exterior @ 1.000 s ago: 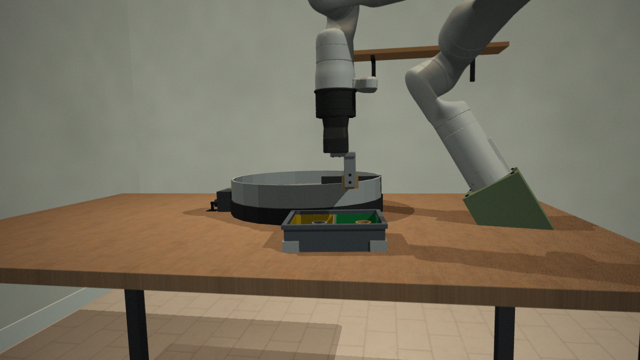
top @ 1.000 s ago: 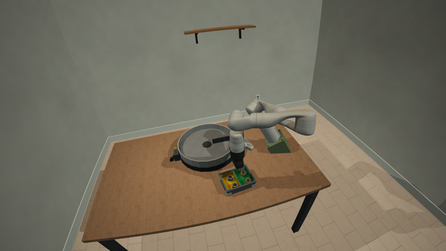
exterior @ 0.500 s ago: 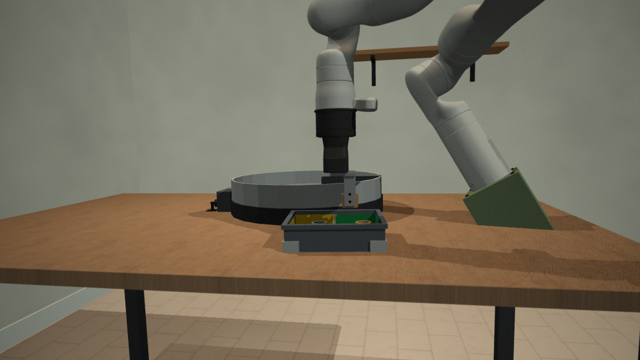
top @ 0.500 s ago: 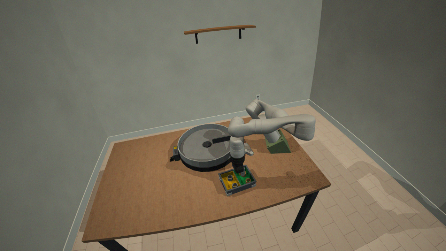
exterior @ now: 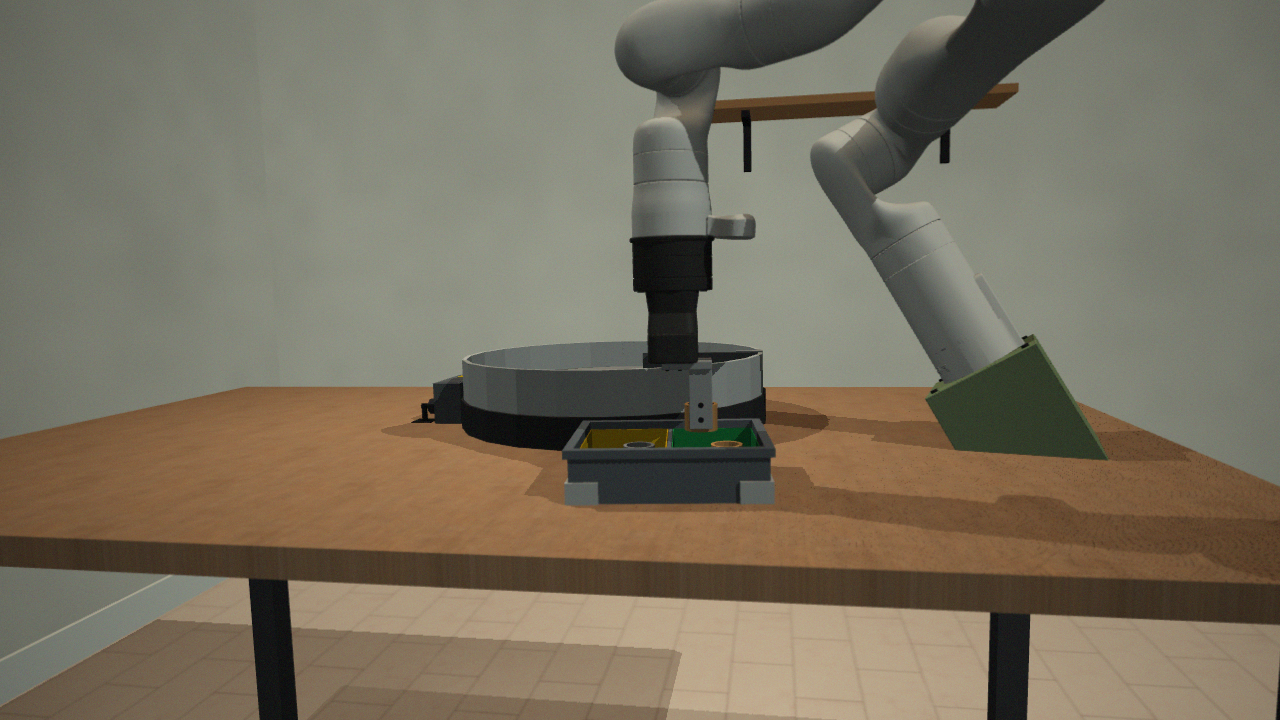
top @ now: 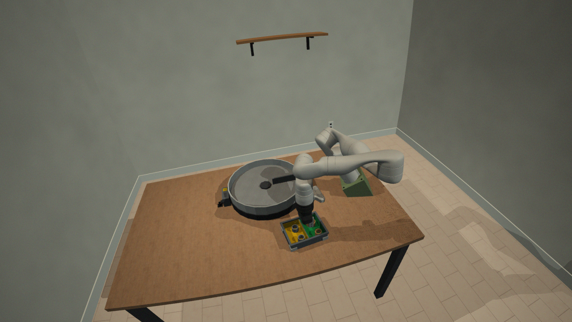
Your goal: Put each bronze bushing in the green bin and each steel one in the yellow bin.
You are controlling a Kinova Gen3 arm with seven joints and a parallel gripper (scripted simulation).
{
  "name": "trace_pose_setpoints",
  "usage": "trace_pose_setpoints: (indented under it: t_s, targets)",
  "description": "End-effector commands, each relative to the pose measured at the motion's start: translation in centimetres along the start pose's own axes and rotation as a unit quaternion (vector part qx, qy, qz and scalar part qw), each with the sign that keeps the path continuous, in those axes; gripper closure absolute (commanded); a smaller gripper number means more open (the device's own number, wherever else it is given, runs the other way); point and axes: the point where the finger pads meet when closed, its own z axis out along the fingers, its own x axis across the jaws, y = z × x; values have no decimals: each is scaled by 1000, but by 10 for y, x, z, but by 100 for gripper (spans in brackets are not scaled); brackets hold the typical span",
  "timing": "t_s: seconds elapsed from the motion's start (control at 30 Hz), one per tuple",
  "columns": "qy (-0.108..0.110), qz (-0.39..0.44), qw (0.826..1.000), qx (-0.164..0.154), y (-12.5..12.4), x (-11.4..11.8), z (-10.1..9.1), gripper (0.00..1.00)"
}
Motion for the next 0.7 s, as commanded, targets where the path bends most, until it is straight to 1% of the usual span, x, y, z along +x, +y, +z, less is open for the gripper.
trace_pose_setpoints:
  t_s: [0.0, 0.17, 0.33, 0.57, 0.67]
  targets:
    - [-1, 0, 1000, 0, 0, -1, 3, 100]
    - [-1, 0, 1000, 0, 0, -1, 3, 100]
    - [-1, 0, 1000, 0, 0, 0, 9, 100]
    - [-1, 0, 1000, 0, 0, 0, 9, 100]
    - [-1, 0, 1000, 0, 0, 0, 13, 100]
